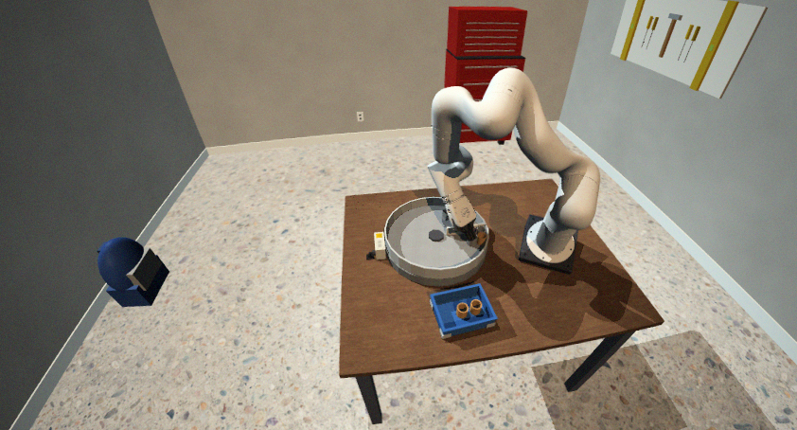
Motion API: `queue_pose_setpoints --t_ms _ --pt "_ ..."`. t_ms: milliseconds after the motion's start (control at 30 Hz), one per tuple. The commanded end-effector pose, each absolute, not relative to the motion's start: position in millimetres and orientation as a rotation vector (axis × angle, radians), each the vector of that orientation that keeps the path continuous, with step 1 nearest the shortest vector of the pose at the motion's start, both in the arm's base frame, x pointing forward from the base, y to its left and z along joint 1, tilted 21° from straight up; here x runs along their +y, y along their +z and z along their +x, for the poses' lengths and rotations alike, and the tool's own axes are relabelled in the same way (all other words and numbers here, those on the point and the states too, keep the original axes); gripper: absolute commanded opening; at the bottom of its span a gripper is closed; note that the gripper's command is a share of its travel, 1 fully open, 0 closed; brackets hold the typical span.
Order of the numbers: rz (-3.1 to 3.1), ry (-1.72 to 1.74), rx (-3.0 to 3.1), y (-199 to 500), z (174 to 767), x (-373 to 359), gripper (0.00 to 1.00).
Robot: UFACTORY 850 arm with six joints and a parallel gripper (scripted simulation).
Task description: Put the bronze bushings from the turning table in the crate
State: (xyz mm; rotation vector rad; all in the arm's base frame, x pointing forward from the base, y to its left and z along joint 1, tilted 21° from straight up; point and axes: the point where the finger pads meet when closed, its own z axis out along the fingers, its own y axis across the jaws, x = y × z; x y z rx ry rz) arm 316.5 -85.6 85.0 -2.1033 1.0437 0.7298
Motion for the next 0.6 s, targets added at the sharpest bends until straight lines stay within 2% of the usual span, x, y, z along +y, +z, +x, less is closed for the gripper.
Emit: queue_pose_setpoints --t_ms 0,233,267,567 --pt "-2.104 0.728 1.044 84.4 317.2 -85.8 0.1" --pt "-2.104 0.728 1.044 84.4 317.2 -85.8 0.1" --pt "-2.104 0.728 1.044 84.4 317.2 -85.8 0.0" --pt "-2.104 0.728 1.044 84.4 317.2 -85.8 0.0"
